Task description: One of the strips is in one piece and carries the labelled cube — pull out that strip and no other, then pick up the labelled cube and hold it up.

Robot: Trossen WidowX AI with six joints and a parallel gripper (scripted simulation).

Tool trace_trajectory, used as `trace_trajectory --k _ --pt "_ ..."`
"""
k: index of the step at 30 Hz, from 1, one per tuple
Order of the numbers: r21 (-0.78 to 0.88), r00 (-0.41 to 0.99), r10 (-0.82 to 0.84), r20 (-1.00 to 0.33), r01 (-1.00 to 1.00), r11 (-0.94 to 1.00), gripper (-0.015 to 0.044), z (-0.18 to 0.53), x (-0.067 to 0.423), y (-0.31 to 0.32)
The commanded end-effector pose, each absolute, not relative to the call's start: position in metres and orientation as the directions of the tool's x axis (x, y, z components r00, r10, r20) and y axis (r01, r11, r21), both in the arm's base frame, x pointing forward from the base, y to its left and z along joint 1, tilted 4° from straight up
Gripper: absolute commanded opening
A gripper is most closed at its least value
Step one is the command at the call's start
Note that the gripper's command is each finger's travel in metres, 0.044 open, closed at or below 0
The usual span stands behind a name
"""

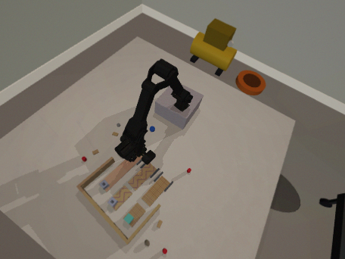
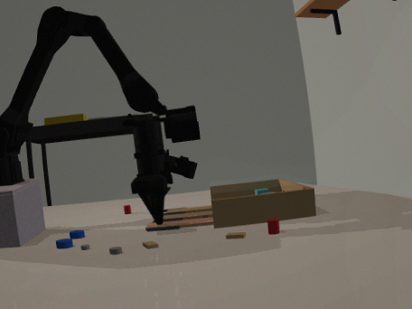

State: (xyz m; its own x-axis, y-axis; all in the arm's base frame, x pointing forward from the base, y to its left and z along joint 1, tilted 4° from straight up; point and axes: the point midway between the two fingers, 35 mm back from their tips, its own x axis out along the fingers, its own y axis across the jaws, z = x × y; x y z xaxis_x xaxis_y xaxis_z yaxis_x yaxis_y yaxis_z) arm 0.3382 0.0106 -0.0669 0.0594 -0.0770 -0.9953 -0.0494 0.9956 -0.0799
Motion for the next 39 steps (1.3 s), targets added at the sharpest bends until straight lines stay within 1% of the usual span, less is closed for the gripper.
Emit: trace_trajectory --k 1,39 --pt "-0.076 0.033 -0.075 -0.997 -0.053 0.996 0.0000 -0.072 0.324 0.011" --pt "-0.076 0.029 -0.075 -0.997 -0.053 0.996 0.0000 -0.076 0.270 0.009"
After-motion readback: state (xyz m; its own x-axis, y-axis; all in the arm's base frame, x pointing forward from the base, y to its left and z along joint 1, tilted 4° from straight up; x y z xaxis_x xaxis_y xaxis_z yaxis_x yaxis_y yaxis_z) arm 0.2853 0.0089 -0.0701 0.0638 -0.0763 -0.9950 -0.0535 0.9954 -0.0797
